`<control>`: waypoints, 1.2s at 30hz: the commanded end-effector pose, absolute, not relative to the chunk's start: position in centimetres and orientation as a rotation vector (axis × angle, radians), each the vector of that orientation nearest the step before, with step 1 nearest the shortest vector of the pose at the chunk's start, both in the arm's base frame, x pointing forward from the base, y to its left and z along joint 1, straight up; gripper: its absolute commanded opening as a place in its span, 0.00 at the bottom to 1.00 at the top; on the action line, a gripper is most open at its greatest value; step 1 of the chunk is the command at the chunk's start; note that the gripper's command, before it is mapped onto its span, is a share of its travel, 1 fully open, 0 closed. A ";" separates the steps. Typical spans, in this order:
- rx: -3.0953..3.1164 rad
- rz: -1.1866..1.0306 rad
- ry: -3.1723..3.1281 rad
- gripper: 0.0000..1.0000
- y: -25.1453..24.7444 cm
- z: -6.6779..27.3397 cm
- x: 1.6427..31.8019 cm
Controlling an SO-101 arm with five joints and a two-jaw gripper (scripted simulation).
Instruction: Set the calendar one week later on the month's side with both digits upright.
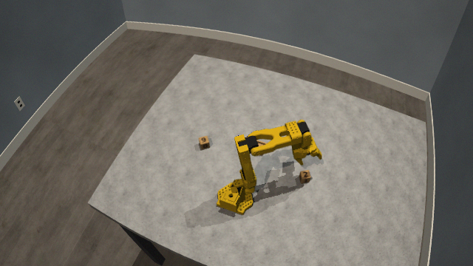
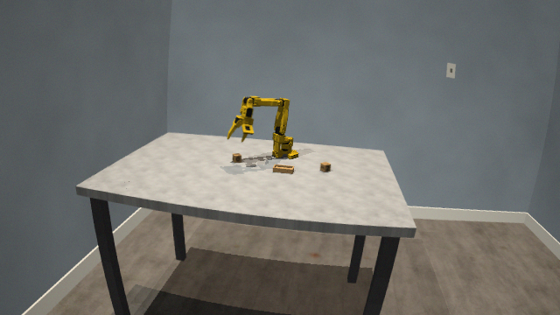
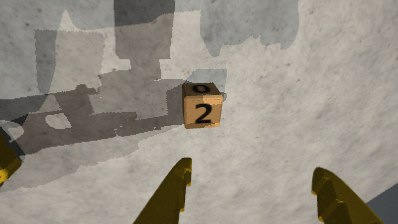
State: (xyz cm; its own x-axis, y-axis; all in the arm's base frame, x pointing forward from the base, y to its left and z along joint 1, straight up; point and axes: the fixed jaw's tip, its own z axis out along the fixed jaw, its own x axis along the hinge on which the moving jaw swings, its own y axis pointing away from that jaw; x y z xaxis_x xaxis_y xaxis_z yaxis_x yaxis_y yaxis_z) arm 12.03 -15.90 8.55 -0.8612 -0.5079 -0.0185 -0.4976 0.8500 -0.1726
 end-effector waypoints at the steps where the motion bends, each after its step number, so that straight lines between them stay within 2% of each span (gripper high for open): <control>1: -0.814 -0.159 2.989 0.35 -16.0 7.3 11.9; 7: -0.820 -0.073 3.013 0.35 -15.8 6.3 11.7; 36: -0.814 -0.034 3.026 0.35 -15.6 5.9 11.1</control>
